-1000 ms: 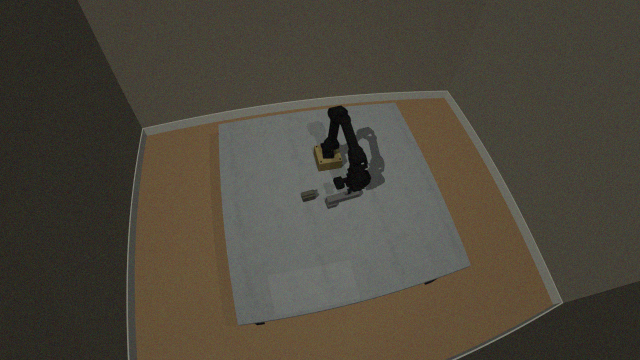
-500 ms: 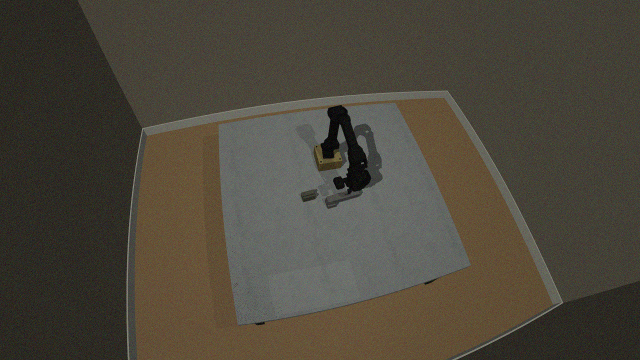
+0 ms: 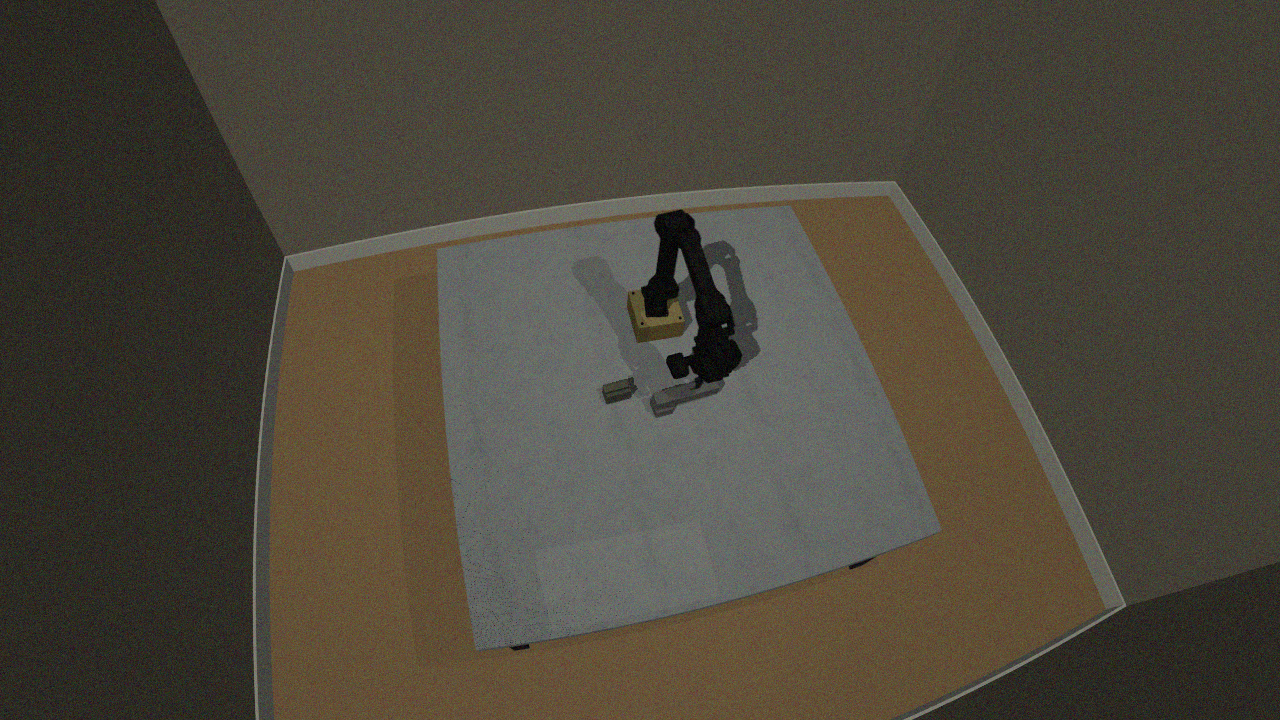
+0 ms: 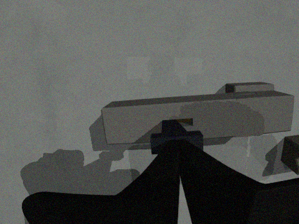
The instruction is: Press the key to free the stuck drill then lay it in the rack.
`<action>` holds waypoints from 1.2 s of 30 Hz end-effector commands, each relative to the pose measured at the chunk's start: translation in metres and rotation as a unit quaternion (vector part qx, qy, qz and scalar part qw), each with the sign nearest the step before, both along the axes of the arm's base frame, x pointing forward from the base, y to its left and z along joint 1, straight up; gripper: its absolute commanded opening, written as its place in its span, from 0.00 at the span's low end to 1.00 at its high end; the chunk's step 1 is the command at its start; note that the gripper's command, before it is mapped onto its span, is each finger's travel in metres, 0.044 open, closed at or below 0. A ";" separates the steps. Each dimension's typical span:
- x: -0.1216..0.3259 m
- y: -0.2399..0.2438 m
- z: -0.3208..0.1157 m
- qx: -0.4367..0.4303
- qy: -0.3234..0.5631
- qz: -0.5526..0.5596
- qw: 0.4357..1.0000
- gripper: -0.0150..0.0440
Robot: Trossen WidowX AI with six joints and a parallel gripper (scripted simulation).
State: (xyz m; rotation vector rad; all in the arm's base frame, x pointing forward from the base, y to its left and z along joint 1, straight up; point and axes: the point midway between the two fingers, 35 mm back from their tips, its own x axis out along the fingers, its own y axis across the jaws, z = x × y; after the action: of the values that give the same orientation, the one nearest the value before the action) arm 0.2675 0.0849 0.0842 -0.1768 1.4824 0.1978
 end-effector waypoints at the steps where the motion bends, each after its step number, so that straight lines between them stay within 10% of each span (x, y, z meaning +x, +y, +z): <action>1: -0.008 -0.002 -0.021 -0.008 0.028 0.002 1.000 0.25; 36: -0.009 -0.002 -0.033 -0.008 0.028 0.002 1.000 0.25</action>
State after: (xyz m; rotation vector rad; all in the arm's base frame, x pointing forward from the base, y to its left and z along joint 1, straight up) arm 0.2691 0.0857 0.0708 -0.1760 1.4655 0.1998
